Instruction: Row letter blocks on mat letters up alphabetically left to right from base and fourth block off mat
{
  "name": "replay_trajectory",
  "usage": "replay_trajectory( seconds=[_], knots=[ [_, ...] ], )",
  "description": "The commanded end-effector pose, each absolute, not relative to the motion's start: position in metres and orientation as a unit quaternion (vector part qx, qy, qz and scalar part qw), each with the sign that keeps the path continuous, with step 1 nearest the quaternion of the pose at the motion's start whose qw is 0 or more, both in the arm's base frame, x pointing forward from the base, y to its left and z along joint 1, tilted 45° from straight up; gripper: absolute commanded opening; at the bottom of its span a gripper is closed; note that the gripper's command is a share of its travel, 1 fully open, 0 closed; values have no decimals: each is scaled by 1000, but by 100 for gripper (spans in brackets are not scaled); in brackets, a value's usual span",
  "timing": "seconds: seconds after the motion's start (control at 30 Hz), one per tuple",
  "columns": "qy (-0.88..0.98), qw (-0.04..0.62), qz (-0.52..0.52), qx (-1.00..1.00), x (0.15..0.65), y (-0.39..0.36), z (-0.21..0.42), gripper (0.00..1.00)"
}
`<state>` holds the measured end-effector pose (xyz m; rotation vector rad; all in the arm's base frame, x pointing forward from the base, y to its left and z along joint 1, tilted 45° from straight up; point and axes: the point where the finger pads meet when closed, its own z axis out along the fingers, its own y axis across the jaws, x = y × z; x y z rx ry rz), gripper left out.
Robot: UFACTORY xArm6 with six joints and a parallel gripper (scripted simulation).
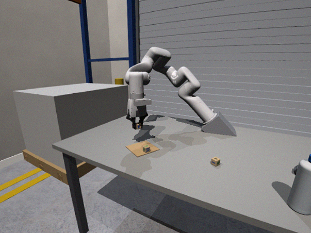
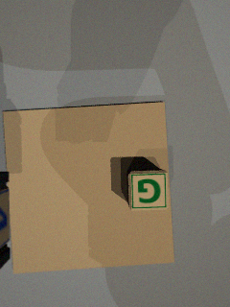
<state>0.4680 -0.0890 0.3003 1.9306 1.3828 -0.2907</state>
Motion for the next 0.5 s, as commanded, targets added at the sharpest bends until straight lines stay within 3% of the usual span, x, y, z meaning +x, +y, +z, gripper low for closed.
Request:
replay_trajectory(
  seconds=[0.0,0.47],
  knots=[
    [538,367,-112,751,469,-89,301,28],
    [538,367,-112,751,478,-116,272,28]
  ],
)
